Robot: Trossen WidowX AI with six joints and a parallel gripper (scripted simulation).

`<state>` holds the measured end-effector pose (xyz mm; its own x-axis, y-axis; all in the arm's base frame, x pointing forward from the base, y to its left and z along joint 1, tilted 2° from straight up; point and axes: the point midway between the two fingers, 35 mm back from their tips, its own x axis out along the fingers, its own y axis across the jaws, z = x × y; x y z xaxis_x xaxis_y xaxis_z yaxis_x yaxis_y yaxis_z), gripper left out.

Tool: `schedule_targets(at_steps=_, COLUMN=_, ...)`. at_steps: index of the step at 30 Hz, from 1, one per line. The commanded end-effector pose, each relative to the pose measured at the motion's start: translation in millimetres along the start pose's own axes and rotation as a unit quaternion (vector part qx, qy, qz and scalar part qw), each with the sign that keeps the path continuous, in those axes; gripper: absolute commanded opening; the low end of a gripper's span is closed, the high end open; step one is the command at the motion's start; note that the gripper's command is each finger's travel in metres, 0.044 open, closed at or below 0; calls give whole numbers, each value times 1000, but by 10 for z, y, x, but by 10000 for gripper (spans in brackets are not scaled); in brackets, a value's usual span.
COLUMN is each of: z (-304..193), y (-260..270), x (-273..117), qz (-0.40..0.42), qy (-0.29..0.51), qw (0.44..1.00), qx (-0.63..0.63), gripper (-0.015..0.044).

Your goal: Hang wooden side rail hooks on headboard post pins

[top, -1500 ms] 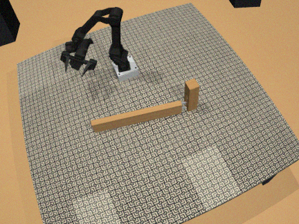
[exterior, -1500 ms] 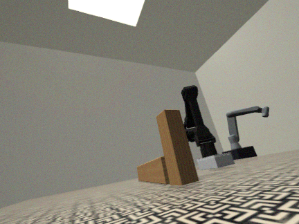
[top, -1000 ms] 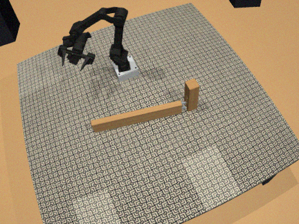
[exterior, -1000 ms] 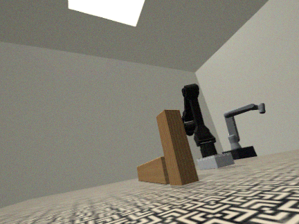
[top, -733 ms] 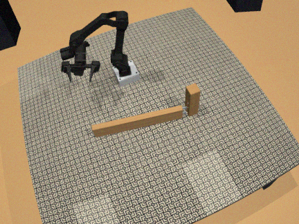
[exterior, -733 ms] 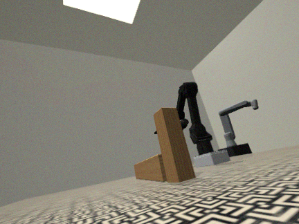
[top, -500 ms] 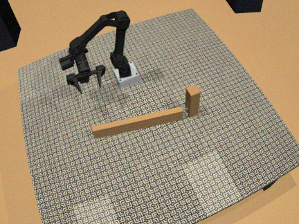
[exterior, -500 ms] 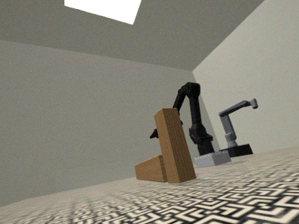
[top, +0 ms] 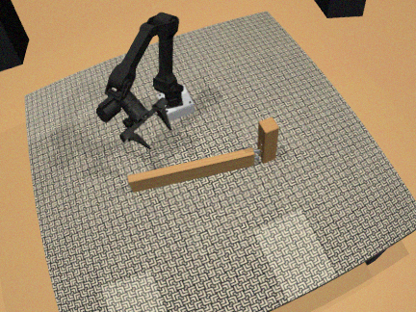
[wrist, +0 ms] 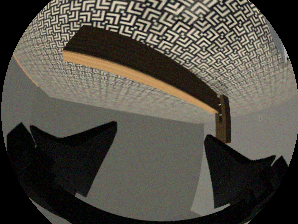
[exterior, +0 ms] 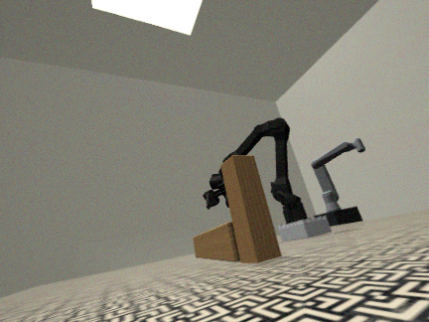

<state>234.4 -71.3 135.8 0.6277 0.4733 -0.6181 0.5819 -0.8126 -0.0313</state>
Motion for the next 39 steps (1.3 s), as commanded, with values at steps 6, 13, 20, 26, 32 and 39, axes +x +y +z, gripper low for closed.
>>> schedule_targets(at_steps=6, z=-193, y=-412, x=544, qz=-65, qy=-96, qw=993, qx=-1, gripper=440)
schedule_targets(at_steps=13, z=-340, y=-782, x=863, qz=-80, qy=-150, qw=985, qx=-14, gripper=440)
schedule_targets(at_steps=20, z=-487, y=-1227, x=1116, qz=-78, qy=-181, qw=980, qx=-29, gripper=440)
schedule_targets(at_steps=26, z=-602, y=-1672, x=1267, qz=-70, qy=-188, qw=979, qx=-40, gripper=440)
schedule_targets(at_steps=32, z=-696, y=-2173, x=1342, qz=-65, qy=-178, qw=981, qx=-46, gripper=440)
schedule_targets(at_steps=39, z=-725, y=-2396, x=1347, qz=-64, qy=-169, qw=982, qx=-46, gripper=440)
